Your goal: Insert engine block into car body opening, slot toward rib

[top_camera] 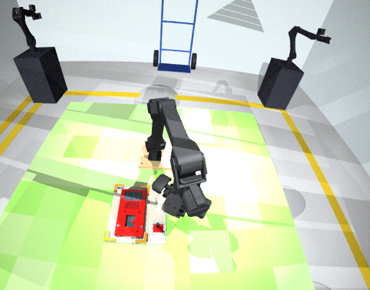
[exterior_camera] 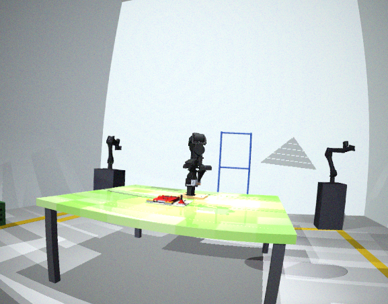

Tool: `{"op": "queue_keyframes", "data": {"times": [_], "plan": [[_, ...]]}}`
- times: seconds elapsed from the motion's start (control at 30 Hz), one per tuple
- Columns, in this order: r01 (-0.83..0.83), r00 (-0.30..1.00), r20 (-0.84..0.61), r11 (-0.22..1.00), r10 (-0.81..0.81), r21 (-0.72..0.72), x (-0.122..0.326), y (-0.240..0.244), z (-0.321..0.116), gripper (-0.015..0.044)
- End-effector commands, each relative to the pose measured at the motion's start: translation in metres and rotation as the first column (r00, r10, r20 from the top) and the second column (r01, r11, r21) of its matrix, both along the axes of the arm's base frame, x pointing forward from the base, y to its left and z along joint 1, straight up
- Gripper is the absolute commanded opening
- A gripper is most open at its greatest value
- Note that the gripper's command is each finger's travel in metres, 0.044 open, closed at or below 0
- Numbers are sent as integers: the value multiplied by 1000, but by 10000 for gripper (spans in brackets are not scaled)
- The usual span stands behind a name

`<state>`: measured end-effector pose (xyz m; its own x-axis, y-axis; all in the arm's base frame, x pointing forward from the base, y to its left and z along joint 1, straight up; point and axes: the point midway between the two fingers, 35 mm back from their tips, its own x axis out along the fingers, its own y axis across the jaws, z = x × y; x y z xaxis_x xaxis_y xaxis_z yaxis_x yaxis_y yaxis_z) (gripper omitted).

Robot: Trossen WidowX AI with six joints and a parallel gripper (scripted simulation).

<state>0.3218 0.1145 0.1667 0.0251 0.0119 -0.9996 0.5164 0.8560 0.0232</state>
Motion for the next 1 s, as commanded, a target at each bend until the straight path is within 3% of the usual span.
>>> {"op": "queue_keyframes", "data": {"times": [0.0, 0.47, 0.97], "plan": [[25, 1000, 2, 1000, -25, -3, 0, -2, 3, 0], [483, 876, -3, 876, -483, 7, 13, -34, -12, 0], [854, 521, -12, 521, -854, 14, 23, -72, -28, 0]]}}
